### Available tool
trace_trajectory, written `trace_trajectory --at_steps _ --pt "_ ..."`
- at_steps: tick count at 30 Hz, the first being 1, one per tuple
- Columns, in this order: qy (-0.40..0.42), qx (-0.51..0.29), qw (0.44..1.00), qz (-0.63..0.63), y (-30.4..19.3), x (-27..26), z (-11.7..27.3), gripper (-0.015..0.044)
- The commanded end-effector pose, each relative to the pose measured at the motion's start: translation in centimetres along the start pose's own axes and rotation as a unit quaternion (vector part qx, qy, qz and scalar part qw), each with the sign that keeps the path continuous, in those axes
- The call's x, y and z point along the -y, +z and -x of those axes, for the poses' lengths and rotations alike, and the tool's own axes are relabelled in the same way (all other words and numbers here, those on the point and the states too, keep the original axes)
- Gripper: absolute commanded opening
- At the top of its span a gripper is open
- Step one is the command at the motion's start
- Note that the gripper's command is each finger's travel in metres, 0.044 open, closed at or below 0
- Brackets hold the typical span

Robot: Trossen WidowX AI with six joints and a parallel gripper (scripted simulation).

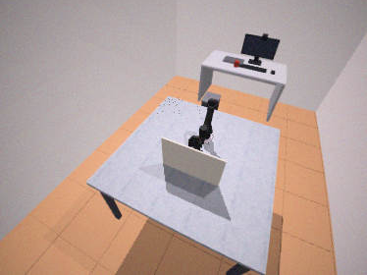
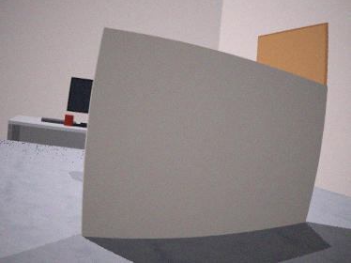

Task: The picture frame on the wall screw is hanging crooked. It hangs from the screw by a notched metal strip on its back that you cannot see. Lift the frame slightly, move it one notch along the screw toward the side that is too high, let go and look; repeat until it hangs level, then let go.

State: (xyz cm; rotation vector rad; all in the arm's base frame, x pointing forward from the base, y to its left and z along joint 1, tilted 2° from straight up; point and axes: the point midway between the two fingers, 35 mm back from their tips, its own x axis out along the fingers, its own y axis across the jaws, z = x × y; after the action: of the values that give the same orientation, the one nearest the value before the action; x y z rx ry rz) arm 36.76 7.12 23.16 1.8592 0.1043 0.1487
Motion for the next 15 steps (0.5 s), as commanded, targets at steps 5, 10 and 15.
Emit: trace_trajectory --at_steps 5,10,15 --pt "0.006 0.0 1.0 -0.002 -0.05 -0.03 0.0 0.0" --pt "0.006 0.0 1.0 -0.002 -0.06 0.13 -0.01 0.0" --pt "0.006 0.0 1.0 -0.002 -0.08 0.3 -0.01 0.0"
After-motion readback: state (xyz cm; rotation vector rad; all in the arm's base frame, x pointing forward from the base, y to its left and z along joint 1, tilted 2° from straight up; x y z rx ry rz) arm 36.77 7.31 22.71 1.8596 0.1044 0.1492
